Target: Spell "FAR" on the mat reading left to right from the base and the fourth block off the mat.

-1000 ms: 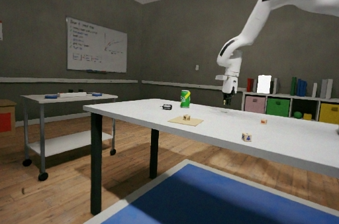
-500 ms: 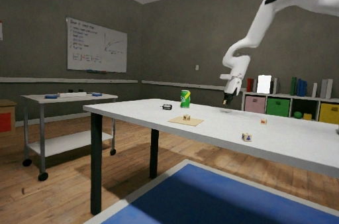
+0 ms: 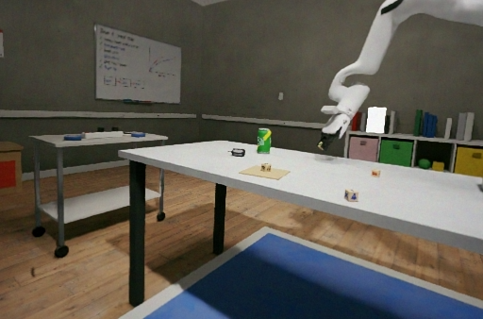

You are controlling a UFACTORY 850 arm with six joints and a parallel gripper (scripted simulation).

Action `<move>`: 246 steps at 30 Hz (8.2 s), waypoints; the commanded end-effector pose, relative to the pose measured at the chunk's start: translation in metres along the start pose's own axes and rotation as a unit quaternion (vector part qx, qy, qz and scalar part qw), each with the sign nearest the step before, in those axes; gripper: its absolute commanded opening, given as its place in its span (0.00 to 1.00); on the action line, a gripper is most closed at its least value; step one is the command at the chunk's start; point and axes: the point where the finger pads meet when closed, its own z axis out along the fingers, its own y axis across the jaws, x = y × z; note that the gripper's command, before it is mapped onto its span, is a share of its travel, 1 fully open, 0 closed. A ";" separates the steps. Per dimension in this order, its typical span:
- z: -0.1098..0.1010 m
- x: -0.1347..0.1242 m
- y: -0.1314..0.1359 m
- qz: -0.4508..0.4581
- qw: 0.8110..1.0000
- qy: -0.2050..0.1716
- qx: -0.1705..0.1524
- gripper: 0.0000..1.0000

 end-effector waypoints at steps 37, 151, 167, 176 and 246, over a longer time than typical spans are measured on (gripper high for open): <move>0.018 -0.016 0.000 -0.007 0.976 0.219 -0.008 0.23; 0.041 -0.030 0.000 -0.007 0.976 0.219 -0.008 0.43; 0.006 -0.008 0.000 -0.007 0.976 0.219 -0.008 0.43; 0.000 -0.004 -0.001 -0.007 0.976 0.218 -0.007 0.43; -0.024 0.021 -0.002 -0.002 0.960 -0.281 -0.011 1.00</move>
